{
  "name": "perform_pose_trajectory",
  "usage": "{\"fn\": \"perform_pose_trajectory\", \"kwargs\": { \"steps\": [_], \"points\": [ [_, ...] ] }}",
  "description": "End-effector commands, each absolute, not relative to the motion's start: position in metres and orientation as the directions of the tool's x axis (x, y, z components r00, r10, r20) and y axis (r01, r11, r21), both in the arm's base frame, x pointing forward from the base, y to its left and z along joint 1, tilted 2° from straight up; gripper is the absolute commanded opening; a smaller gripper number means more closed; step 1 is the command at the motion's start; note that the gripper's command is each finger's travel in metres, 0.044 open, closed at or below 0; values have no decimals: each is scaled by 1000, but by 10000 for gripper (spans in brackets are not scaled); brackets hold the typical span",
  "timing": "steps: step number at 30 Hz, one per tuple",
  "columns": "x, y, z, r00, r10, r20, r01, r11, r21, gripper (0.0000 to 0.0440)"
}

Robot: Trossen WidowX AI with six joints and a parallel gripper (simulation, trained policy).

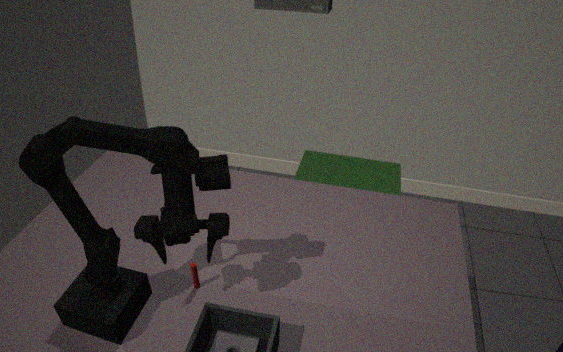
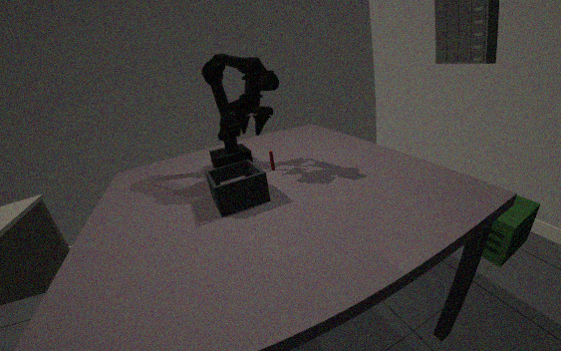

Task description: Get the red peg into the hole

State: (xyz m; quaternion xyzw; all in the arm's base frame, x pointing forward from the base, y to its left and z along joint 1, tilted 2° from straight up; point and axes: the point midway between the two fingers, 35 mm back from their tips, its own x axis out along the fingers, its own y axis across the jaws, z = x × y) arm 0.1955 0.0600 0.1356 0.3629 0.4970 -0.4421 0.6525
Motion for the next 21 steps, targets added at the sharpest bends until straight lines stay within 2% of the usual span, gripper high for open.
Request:
{"fn": "perform_pose_trajectory", "kwargs": {
  "steps": [1,11,21],
  "points": [
    [182,74,115,60,-206,-977,926,377,-23,440],
    [175,96,68,22,-182,-983,898,436,-61,440],
    [178,111,17,67,-122,-990,883,469,2,440]
  ]
}}
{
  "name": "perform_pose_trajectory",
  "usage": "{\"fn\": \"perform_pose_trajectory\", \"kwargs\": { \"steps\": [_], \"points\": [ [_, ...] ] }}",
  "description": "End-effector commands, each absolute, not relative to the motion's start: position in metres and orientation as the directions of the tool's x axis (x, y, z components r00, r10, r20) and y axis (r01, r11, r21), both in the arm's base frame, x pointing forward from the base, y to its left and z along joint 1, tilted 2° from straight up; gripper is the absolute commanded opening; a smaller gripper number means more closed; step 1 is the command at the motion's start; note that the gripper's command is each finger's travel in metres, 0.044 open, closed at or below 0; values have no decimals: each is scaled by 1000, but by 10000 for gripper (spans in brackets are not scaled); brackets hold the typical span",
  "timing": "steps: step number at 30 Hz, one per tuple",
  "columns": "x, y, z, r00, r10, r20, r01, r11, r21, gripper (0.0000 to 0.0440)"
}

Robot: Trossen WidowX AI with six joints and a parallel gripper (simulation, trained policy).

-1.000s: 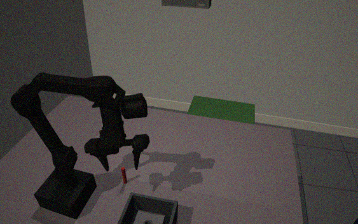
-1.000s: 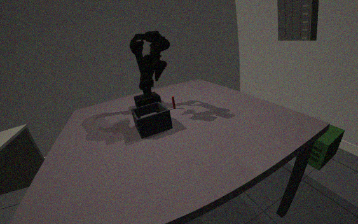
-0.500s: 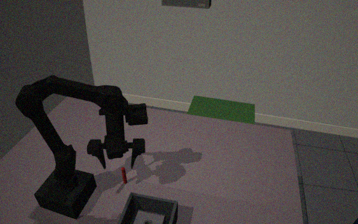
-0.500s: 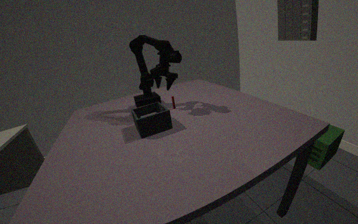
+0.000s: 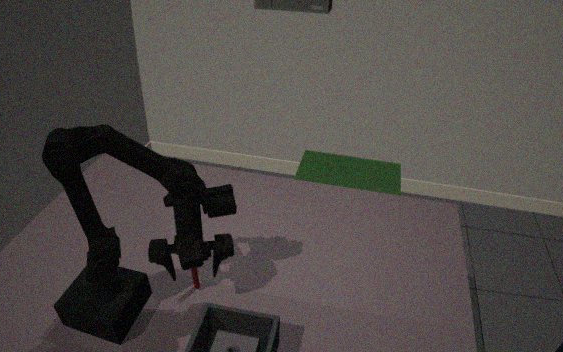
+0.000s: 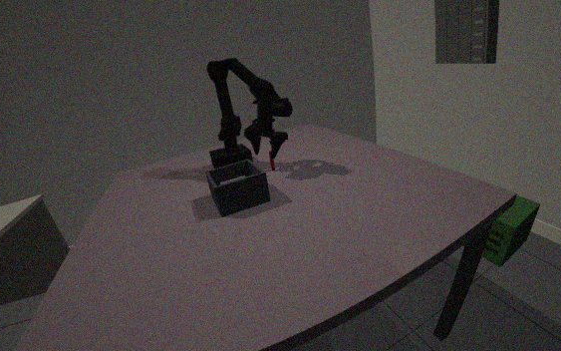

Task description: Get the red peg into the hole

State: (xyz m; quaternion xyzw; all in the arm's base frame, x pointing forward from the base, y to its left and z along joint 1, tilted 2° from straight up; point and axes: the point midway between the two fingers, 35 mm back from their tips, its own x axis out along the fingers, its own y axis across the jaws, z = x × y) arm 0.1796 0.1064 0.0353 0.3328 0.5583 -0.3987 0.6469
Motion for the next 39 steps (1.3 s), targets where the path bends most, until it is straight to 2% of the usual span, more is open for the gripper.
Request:
{"fn": "perform_pose_trajectory", "kwargs": {
  "steps": [1,6,9,12,25,39],
  "points": [
    [179,112,13,74,-115,-991,882,472,11,440],
    [179,118,-6,97,-82,-992,877,478,47,438],
    [177,120,-14,97,-69,-993,879,473,53,407],
    [173,120,-20,78,-63,-995,883,467,40,342],
    [170,126,-17,-6,6,-1000,871,491,-2,3],
    [198,113,20,113,-50,-992,817,572,64,0]
  ]
}}
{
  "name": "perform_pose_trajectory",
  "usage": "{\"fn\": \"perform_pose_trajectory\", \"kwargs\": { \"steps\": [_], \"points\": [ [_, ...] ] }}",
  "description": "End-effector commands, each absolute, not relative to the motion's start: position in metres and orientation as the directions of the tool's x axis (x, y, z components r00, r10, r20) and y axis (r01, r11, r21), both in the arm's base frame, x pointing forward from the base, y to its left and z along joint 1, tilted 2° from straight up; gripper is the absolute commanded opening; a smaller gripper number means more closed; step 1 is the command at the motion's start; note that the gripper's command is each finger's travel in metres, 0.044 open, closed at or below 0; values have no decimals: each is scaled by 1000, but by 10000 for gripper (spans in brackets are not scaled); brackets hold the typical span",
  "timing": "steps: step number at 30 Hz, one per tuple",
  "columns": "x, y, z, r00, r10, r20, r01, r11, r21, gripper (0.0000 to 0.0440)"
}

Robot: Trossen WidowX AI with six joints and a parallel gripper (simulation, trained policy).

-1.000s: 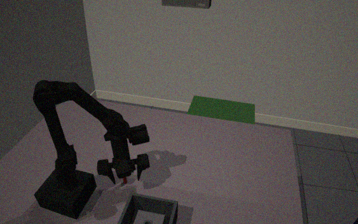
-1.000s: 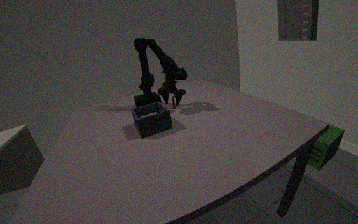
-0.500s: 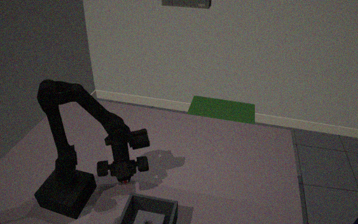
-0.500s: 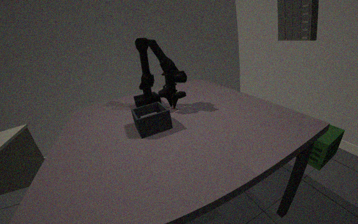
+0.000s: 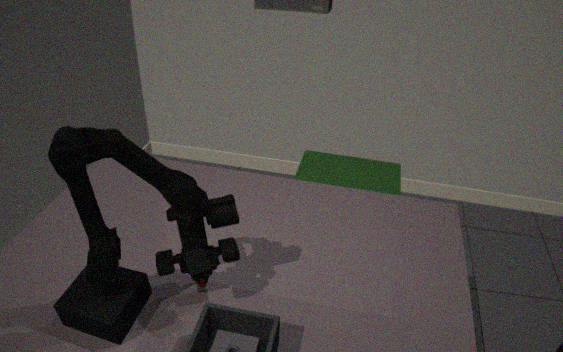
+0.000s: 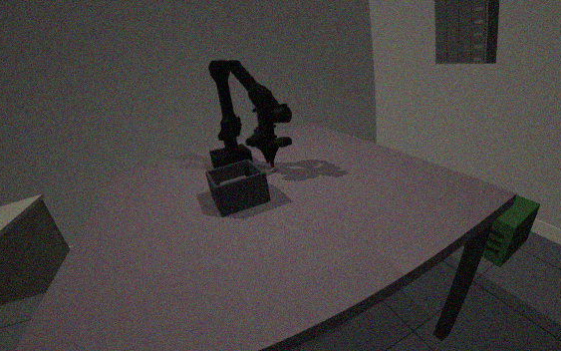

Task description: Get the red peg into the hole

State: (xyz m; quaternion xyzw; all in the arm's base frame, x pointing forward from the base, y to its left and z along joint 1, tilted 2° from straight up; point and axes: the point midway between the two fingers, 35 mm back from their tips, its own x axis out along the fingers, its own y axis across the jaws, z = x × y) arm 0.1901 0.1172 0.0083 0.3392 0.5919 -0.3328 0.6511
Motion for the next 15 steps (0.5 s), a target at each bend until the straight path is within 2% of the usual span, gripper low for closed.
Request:
{"fn": "perform_pose_trajectory", "kwargs": {
  "steps": [1,15],
  "points": [
    [200,112,24,123,-55,-991,813,579,68,0],
    [239,90,79,228,-114,-967,771,628,108,0]
  ]
}}
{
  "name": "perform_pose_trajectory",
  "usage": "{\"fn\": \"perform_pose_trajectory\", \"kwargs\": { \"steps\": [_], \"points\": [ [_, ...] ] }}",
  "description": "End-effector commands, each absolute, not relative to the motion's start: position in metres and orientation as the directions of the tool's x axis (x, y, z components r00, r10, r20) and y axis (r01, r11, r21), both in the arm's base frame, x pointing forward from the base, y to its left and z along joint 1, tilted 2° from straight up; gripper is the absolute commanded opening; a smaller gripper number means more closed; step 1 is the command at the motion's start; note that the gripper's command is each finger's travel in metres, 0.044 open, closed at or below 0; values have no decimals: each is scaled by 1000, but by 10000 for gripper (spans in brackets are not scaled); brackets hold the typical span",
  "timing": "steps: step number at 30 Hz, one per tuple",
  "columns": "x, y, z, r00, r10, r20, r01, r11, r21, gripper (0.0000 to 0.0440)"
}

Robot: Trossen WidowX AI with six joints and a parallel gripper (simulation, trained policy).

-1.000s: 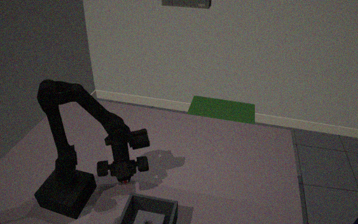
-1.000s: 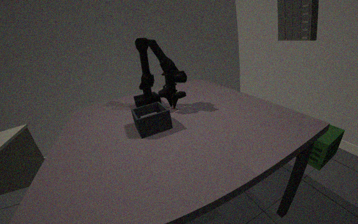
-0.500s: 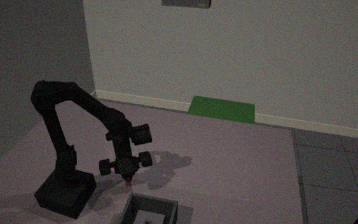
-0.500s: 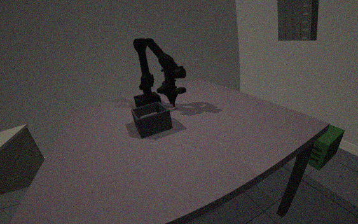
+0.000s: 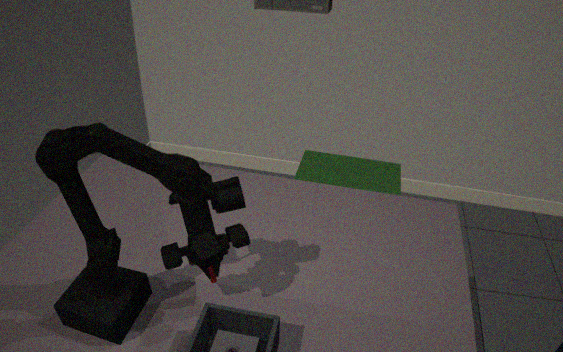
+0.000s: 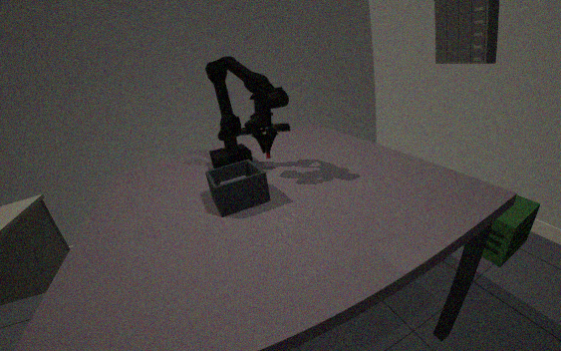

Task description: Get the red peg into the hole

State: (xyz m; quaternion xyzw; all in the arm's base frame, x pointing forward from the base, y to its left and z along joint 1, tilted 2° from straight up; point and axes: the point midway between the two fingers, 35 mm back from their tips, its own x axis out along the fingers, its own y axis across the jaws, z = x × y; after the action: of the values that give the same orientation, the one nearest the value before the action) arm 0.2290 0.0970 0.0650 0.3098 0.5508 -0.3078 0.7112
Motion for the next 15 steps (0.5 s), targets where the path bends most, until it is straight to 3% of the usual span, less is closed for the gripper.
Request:
{"fn": "perform_pose_trajectory", "kwargs": {
  "steps": [1,15],
  "points": [
    [242,88,83,233,-118,-965,770,629,109,0],
    [278,40,105,252,-166,-953,801,589,109,0]
  ]
}}
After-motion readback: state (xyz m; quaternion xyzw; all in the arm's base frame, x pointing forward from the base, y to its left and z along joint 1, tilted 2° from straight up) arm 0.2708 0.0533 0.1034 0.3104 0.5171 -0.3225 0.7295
